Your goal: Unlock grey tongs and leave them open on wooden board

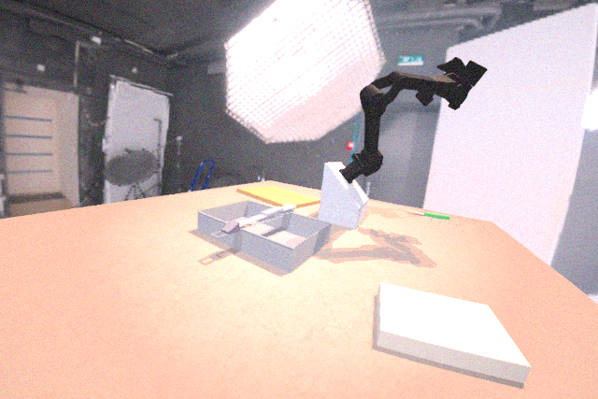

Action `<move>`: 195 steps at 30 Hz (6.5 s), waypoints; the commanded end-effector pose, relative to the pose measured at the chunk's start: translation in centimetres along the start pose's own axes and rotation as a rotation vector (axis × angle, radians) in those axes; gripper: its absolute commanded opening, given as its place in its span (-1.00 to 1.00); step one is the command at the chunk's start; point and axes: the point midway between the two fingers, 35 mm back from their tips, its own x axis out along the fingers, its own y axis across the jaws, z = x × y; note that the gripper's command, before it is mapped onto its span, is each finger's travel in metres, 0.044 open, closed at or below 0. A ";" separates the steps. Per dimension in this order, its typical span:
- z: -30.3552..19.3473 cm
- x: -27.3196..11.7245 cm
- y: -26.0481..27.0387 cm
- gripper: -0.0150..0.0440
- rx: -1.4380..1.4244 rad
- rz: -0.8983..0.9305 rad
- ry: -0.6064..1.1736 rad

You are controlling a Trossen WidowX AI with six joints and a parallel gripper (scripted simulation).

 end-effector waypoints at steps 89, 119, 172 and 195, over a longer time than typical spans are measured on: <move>-30.8 -55.8 -36.0 0.39 1.306 -0.940 -2.227; -41.5 -44.3 -46.2 0.39 1.583 -0.719 -2.049; -41.2 -46.1 -53.7 0.39 1.582 -0.719 -2.050; -41.2 -46.1 -53.7 -0.70 1.580 -0.721 -2.050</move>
